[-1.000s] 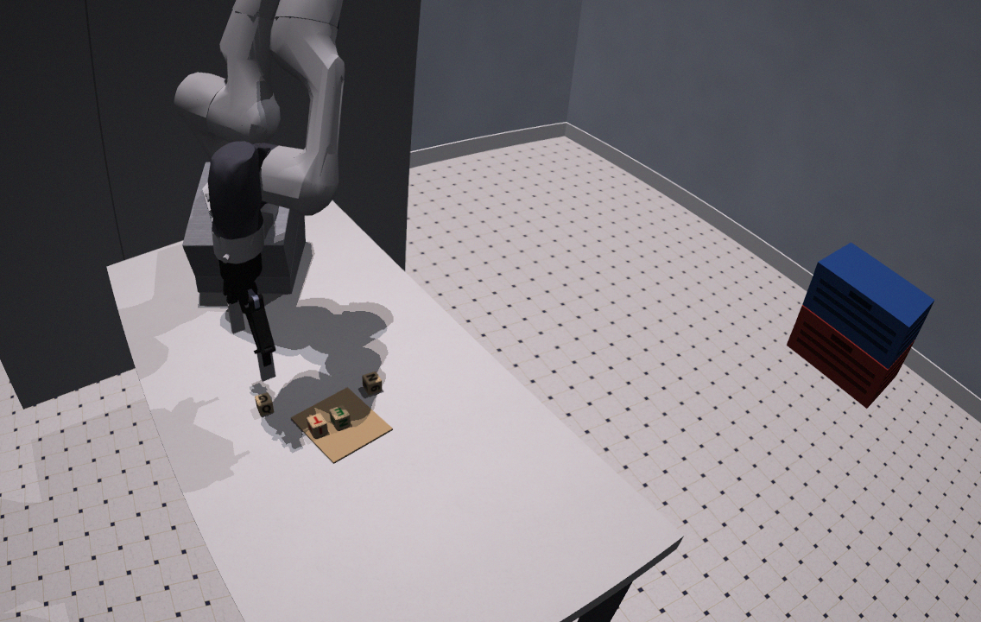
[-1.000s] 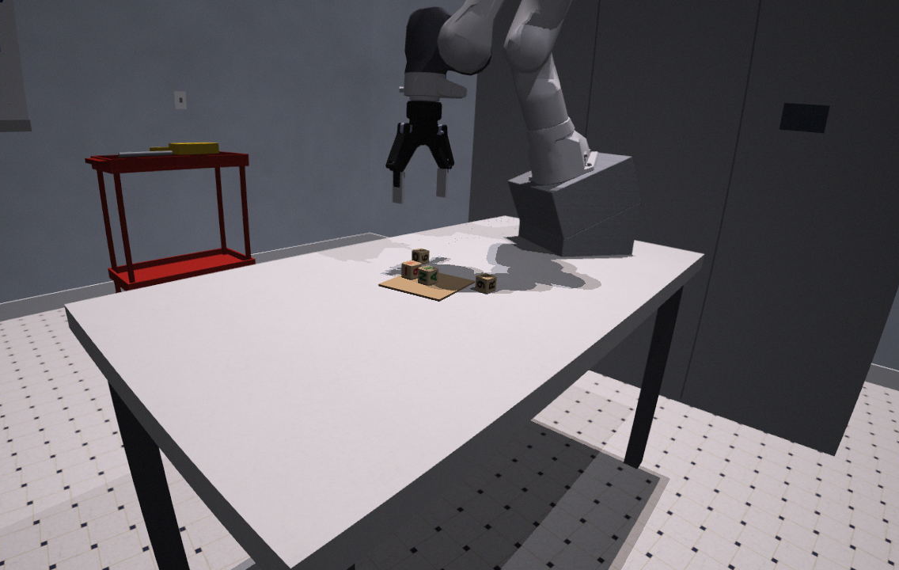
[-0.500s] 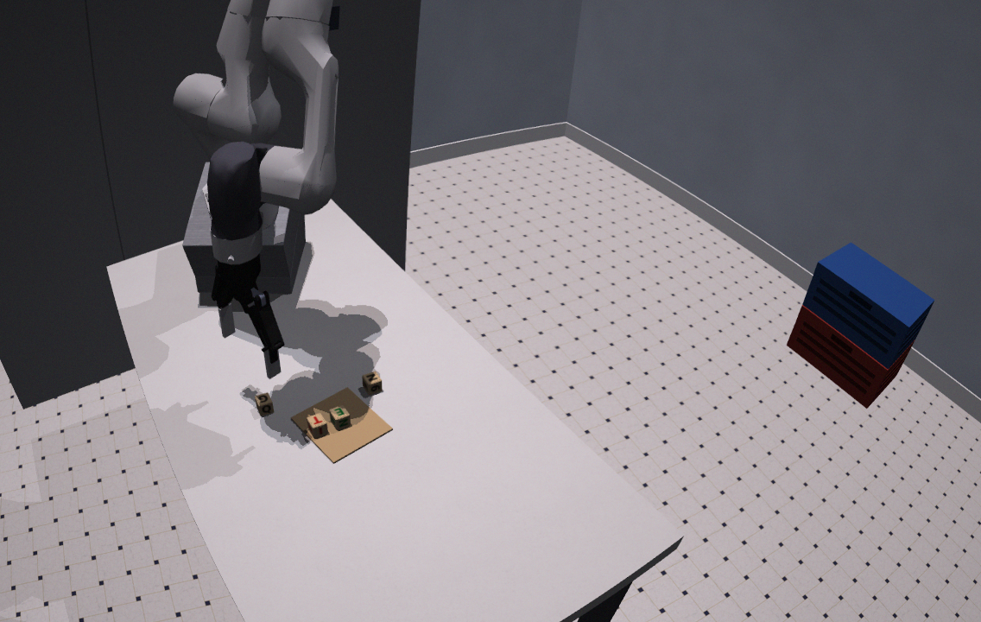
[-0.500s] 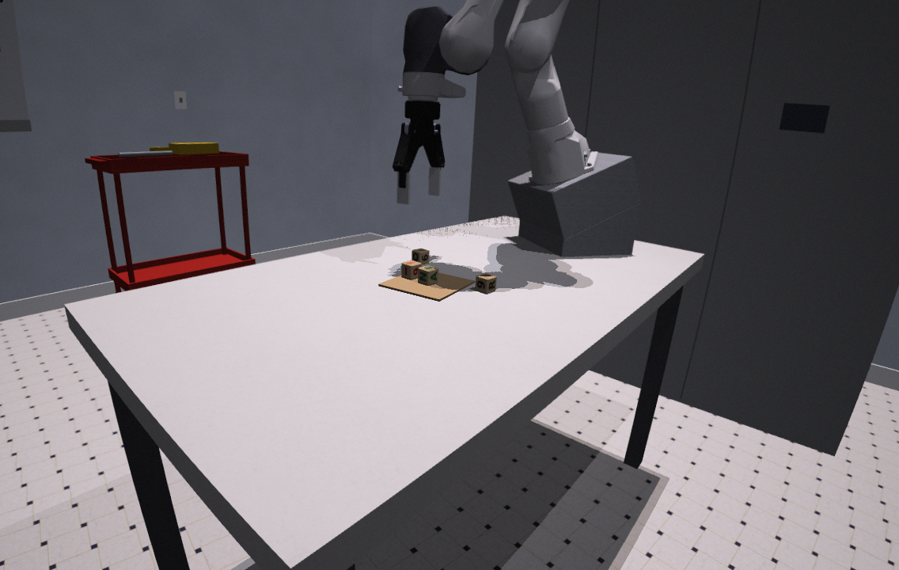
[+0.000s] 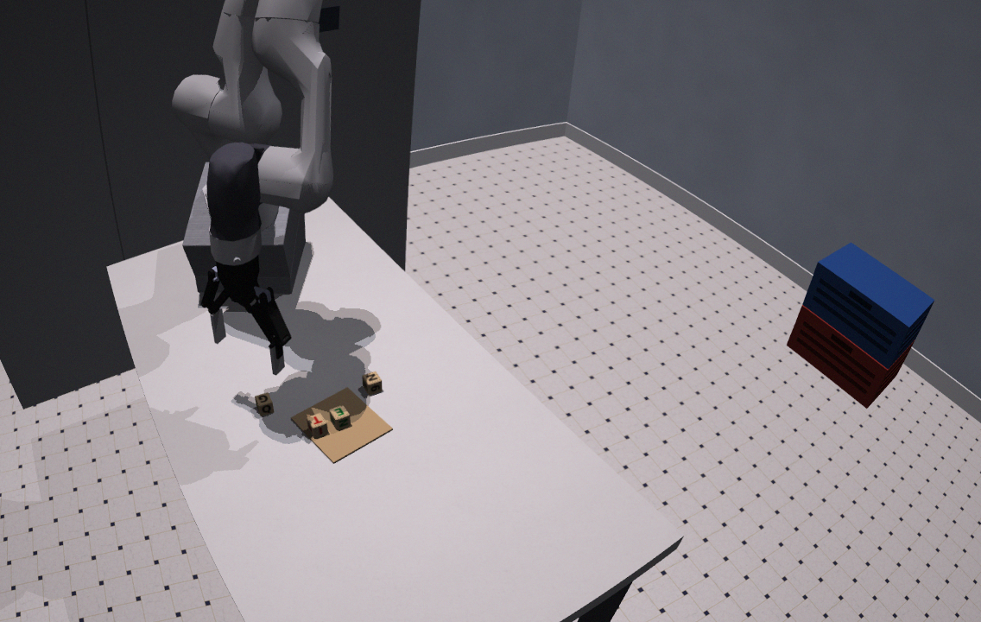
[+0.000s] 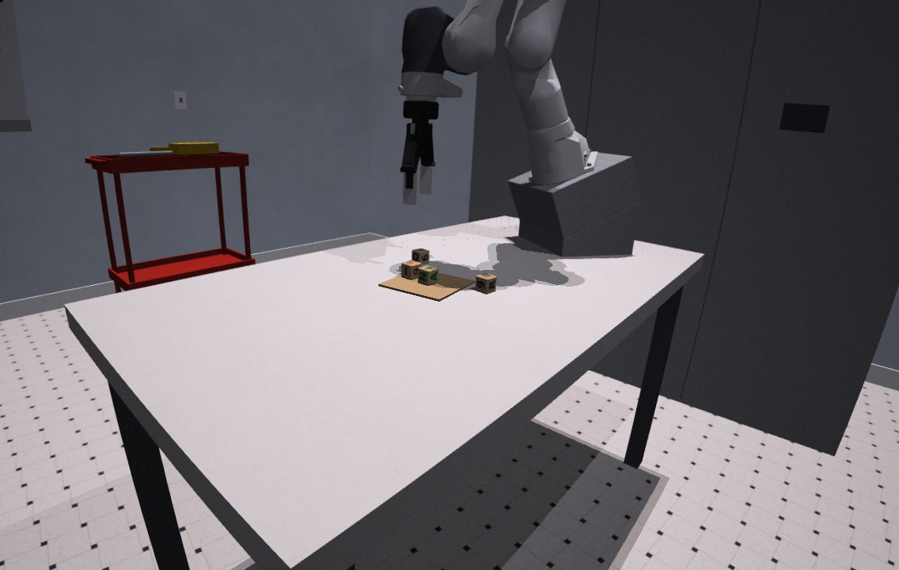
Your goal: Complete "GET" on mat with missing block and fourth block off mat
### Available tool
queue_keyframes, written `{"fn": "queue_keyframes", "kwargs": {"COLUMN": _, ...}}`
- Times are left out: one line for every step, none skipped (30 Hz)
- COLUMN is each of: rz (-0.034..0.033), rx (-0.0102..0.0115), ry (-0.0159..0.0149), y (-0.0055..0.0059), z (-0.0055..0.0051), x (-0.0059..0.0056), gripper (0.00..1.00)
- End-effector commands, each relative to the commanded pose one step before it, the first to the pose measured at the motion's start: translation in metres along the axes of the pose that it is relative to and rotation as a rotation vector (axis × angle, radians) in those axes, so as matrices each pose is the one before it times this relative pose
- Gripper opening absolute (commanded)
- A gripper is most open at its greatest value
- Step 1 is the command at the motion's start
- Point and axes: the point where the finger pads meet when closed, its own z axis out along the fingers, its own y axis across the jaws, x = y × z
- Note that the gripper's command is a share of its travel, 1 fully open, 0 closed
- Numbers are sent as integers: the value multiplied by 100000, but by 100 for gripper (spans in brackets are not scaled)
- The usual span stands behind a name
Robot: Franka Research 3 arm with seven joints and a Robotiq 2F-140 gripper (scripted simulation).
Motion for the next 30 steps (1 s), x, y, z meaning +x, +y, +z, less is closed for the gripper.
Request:
{"fn": "queue_keyframes", "kwargs": {"rz": -12163, "rx": 314, "ry": -864, "y": -58, "z": -25, "x": -275, "gripper": 100}}
{"fn": "queue_keyframes", "kwargs": {"rz": 0, "rx": 0, "ry": 0, "y": 0, "z": 0, "x": 0, "gripper": 100}}
{"fn": "queue_keyframes", "kwargs": {"rz": -4389, "rx": 127, "ry": -60, "y": -25, "z": 9, "x": -64, "gripper": 100}}
{"fn": "queue_keyframes", "kwargs": {"rz": -1708, "rx": 48, "ry": -22, "y": -10, "z": 4, "x": -24, "gripper": 100}}
{"fn": "queue_keyframes", "kwargs": {"rz": -1655, "rx": 46, "ry": -20, "y": -10, "z": 4, "x": -23, "gripper": 100}}
{"fn": "queue_keyframes", "kwargs": {"rz": -1679, "rx": 46, "ry": -20, "y": -10, "z": 5, "x": -23, "gripper": 100}}
{"fn": "queue_keyframes", "kwargs": {"rz": -1478, "rx": 40, "ry": -17, "y": -9, "z": 4, "x": -19, "gripper": 100}}
{"fn": "queue_keyframes", "kwargs": {"rz": -1787, "rx": 47, "ry": -20, "y": -11, "z": 6, "x": -23, "gripper": 100}}
{"fn": "queue_keyframes", "kwargs": {"rz": -1564, "rx": 41, "ry": -17, "y": -10, "z": 5, "x": -20, "gripper": 100}}
{"fn": "queue_keyframes", "kwargs": {"rz": -1711, "rx": 44, "ry": -18, "y": -11, "z": 6, "x": -21, "gripper": 100}}
{"fn": "queue_keyframes", "kwargs": {"rz": -1733, "rx": 43, "ry": -17, "y": -11, "z": 7, "x": -21, "gripper": 100}}
{"fn": "queue_keyframes", "kwargs": {"rz": -1643, "rx": 40, "ry": -16, "y": -10, "z": 7, "x": -19, "gripper": 100}}
{"fn": "queue_keyframes", "kwargs": {"rz": -1742, "rx": 42, "ry": -16, "y": -11, "z": 7, "x": -20, "gripper": 100}}
{"fn": "queue_keyframes", "kwargs": {"rz": -1741, "rx": 41, "ry": -15, "y": -11, "z": 8, "x": -19, "gripper": 100}}
{"fn": "queue_keyframes", "kwargs": {"rz": -1678, "rx": 39, "ry": -14, "y": -10, "z": 8, "x": -18, "gripper": 100}}
{"fn": "queue_keyframes", "kwargs": {"rz": -1540, "rx": 35, "ry": -13, "y": -9, "z": 7, "x": -16, "gripper": 100}}
{"fn": "queue_keyframes", "kwargs": {"rz": -1651, "rx": 36, "ry": -13, "y": -10, "z": 8, "x": -17, "gripper": 100}}
{"fn": "queue_keyframes", "kwargs": {"rz": 0, "rx": 0, "ry": 0, "y": 0, "z": 0, "x": 0, "gripper": 100}}
{"fn": "queue_keyframes", "kwargs": {"rz": 0, "rx": 0, "ry": 0, "y": 0, "z": 0, "x": 0, "gripper": 100}}
{"fn": "queue_keyframes", "kwargs": {"rz": -4490, "rx": 95, "ry": -33, "y": -26, "z": 24, "x": -44, "gripper": 100}}
{"fn": "queue_keyframes", "kwargs": {"rz": -1614, "rx": 32, "ry": -11, "y": -9, "z": 9, "x": -15, "gripper": 100}}
{"fn": "queue_keyframes", "kwargs": {"rz": -1850, "rx": 36, "ry": -12, "y": -11, "z": 11, "x": -17, "gripper": 100}}
{"fn": "queue_keyframes", "kwargs": {"rz": -1629, "rx": 31, "ry": -11, "y": -9, "z": 10, "x": -14, "gripper": 100}}
{"fn": "queue_keyframes", "kwargs": {"rz": -1698, "rx": 31, "ry": -11, "y": -10, "z": 11, "x": -14, "gripper": 100}}
{"fn": "queue_keyframes", "kwargs": {"rz": -1761, "rx": 32, "ry": -11, "y": -10, "z": 11, "x": -14, "gripper": 100}}
{"fn": "queue_keyframes", "kwargs": {"rz": -1697, "rx": 29, "ry": -10, "y": -9, "z": 11, "x": -13, "gripper": 100}}
{"fn": "queue_keyframes", "kwargs": {"rz": -1519, "rx": 26, "ry": -9, "y": -8, "z": 10, "x": -12, "gripper": 100}}
{"fn": "queue_keyframes", "kwargs": {"rz": -1771, "rx": 29, "ry": -10, "y": -9, "z": 12, "x": -13, "gripper": 100}}
{"fn": "queue_keyframes", "kwargs": {"rz": -1605, "rx": 25, "ry": -9, "y": -8, "z": 12, "x": -12, "gripper": 100}}
{"fn": "queue_keyframes", "kwargs": {"rz": -1940, "rx": 29, "ry": -10, "y": -9, "z": 14, "x": -13, "gripper": 100}}
